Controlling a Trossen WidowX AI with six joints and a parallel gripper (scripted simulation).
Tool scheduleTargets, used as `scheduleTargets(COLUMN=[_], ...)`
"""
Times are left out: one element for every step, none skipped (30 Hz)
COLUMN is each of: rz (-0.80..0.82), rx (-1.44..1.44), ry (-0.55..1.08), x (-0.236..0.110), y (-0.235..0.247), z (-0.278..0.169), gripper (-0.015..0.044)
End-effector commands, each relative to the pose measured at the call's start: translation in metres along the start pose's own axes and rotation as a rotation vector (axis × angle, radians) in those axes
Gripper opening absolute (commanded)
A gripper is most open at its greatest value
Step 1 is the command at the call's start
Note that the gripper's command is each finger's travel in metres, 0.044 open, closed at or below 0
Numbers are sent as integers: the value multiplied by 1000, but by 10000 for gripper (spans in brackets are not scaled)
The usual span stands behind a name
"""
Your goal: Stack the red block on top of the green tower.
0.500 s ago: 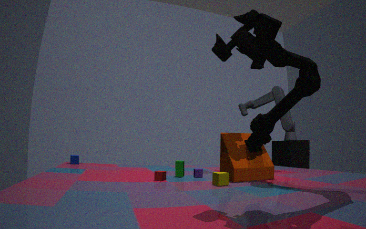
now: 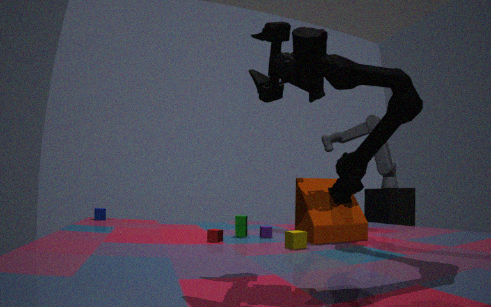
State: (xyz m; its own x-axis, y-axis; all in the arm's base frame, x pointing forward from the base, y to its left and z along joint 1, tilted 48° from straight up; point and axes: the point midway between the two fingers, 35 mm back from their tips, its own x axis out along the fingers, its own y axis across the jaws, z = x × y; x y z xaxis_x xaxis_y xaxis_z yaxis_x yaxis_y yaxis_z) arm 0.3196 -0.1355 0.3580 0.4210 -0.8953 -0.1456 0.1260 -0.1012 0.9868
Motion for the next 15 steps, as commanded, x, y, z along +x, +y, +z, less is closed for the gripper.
scheduleTargets(rz=[-117, -145, -173, -201, -229, -258, -287, -316, -345, -374, -402, -431, -460, -488, -515], rx=[-285, -346, -405, -464, -520, -575, -628, -680, -729, -777, -822, -865, -905, -944, -979], ry=[139, 173, 208, 244, 281, 319, 358, 399, 440, 483, 528, 573, 620, 668, 717], x=[22, 26, 30, 33, 37, 40, 43, 45, 47, 49, 50, 51, 52, 52, 52], y=[-37, -46, -56, -67, -77, -88, -99, -110, -122, -133, -144, -156, -167, -179, -190], z=[-38, -46, -54, -60, -67, -73, -79, -84, -89, -94, -98, -101, -105, -108, -110], gripper=[440, 440, 440, 440, 440, 440, 440, 440, 440, 440, 440, 440, 440, 440, 440])
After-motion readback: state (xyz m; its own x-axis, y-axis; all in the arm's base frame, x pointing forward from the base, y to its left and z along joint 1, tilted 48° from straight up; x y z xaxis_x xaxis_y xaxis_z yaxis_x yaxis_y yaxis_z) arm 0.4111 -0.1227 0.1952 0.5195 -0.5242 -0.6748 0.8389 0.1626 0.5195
